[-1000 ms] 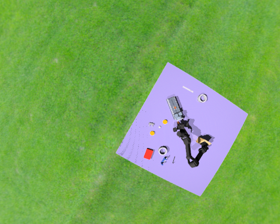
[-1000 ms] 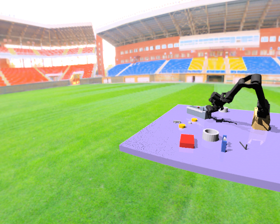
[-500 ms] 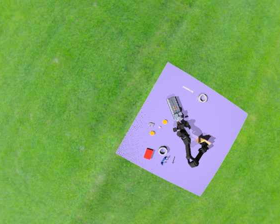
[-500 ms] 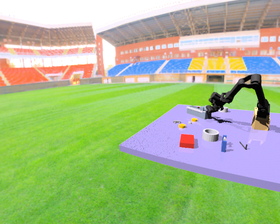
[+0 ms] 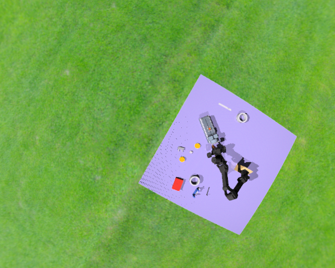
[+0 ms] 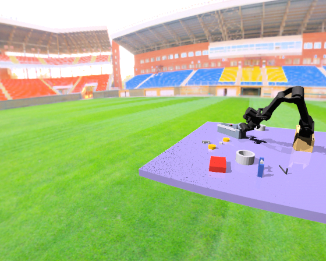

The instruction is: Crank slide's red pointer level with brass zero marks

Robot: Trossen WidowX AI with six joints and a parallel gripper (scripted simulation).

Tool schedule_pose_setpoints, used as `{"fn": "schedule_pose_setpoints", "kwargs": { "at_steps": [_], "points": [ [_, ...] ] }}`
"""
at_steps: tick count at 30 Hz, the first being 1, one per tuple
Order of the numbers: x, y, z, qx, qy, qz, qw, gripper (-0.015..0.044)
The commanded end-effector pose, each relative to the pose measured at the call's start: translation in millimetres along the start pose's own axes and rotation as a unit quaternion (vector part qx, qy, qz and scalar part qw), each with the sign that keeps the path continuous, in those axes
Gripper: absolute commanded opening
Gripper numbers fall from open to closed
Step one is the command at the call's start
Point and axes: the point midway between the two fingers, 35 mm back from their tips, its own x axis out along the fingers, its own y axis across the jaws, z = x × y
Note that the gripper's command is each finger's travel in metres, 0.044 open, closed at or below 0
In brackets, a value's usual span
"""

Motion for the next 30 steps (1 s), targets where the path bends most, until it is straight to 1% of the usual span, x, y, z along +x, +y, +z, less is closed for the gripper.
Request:
{"fn": "schedule_pose_setpoints", "kwargs": {
  "at_steps": [1,27,30],
  "points": [
    [1.4,0.2,-1.3,0.0,0.001,0.0,1.0,0.0],
    [0.4,0.0,-0.4,0.0,0.0,0.0,1.0,0.0],
    [0.4,0.0,-0.4,0.0,0.0,0.0,1.0,0.0079]
  ]
}}
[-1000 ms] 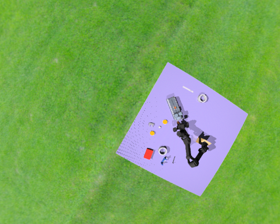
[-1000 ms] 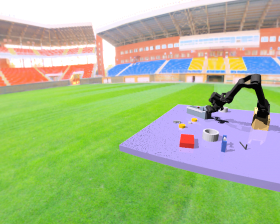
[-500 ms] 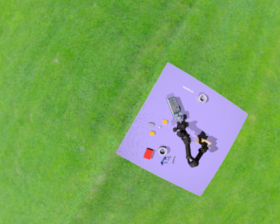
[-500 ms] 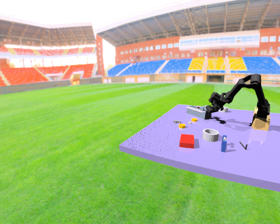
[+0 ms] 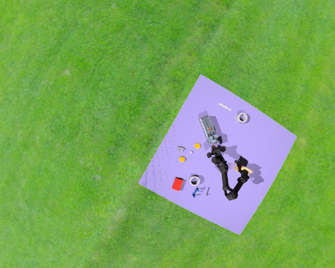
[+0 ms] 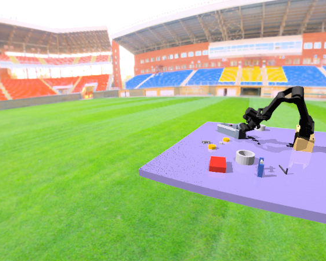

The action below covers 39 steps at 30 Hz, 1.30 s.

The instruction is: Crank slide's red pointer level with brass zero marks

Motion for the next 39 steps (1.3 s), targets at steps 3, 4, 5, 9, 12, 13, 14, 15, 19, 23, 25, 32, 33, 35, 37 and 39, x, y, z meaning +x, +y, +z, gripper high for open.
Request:
{"fn": "schedule_pose_setpoints", "kwargs": {
  "at_steps": [3,4,5,9,12,13,14,15,19,23,25,32,33,35,37,39],
  "points": [
    [0,0,0,0.0,0.0,0.0,1.0,0.0157],
    [0,0,0,0.0,0.0,0.0,1.0,0.0184],
    [0,0,0,0.0,0.0,0.0,1.0,0.021],
    [0,0,0,0.0,0.0,0.0,1.0,0.0315],
    [0,0,0,0.0,0.0,0.0,1.0,0.0394],
    [0,0,0,0.0,0.0,0.0,1.0,0.042],
    [0,0,0,0.0,0.0,0.0,1.0,0.044],
    [-1,0,1,0.0,0.0,0.0,1.0,0.044],
    [-15,0,16,0.0,0.0,0.0,1.0,0.044],
    [-32,0,33,0.0,-0.001,0.0,1.0,0.044],
    [-35,0,35,0.0,-0.001,0.0,1.0,0.044],
    [-67,-1,73,0.001,-0.003,-0.004,1.0,0.044],
    [-74,-1,80,0.001,-0.003,-0.005,1.0,0.044],
    [-86,-2,91,0.002,-0.004,-0.005,1.0,0.044],
    [-91,-2,95,0.002,-0.004,-0.005,1.0,0.044],
    [-89,-3,97,-0.002,-0.001,-0.004,1.0,0.044]
  ]
}}
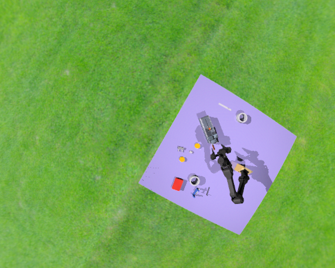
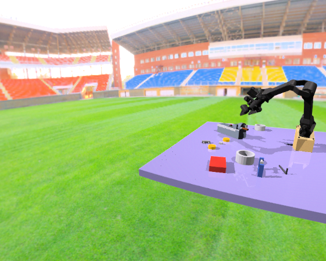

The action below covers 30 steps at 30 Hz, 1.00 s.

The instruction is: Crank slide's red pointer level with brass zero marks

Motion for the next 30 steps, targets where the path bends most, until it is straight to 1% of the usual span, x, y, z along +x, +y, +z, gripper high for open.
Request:
{"fn": "schedule_pose_setpoints", "kwargs": {
  "at_steps": [1,16,27,30],
  "points": [
    [0,0,4,-0.011,0.015,0.004,1.0,0.044],
    [46,-28,54,-0.087,0.066,0.054,0.993,0.044],
    [77,-56,84,-0.147,0.08,0.111,0.98,0.044],
    [80,-58,85,-0.152,0.08,0.115,0.978,0.044]
  ]
}}
